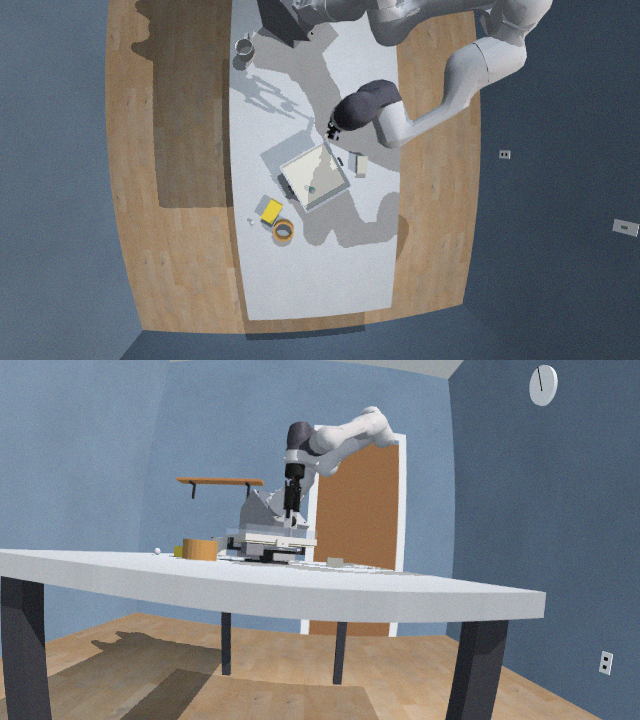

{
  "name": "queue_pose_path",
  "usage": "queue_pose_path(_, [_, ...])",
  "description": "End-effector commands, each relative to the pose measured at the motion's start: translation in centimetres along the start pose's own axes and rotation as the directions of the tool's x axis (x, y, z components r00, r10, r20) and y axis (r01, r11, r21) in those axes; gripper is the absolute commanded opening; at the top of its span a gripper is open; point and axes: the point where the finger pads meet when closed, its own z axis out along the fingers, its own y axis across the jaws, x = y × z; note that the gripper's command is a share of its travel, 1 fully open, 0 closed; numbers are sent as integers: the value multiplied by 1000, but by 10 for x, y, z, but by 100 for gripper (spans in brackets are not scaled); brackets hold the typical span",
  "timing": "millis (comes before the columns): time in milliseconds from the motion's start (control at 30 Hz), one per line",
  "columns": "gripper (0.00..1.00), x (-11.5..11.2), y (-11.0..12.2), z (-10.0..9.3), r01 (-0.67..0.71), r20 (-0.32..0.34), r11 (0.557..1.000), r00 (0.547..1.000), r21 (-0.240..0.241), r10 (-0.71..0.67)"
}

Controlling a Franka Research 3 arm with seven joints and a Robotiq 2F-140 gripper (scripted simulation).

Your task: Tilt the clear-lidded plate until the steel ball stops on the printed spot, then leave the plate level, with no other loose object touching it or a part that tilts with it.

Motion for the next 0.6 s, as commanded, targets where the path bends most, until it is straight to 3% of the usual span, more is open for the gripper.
queue_pose_path(0, [36, 0, -1, -3, -2, -1, 1000, 1000, 3, 2])
queue_pose_path(567, [36, 0, -1, -26, -2, -1, 1000, 1000, 3, 2])
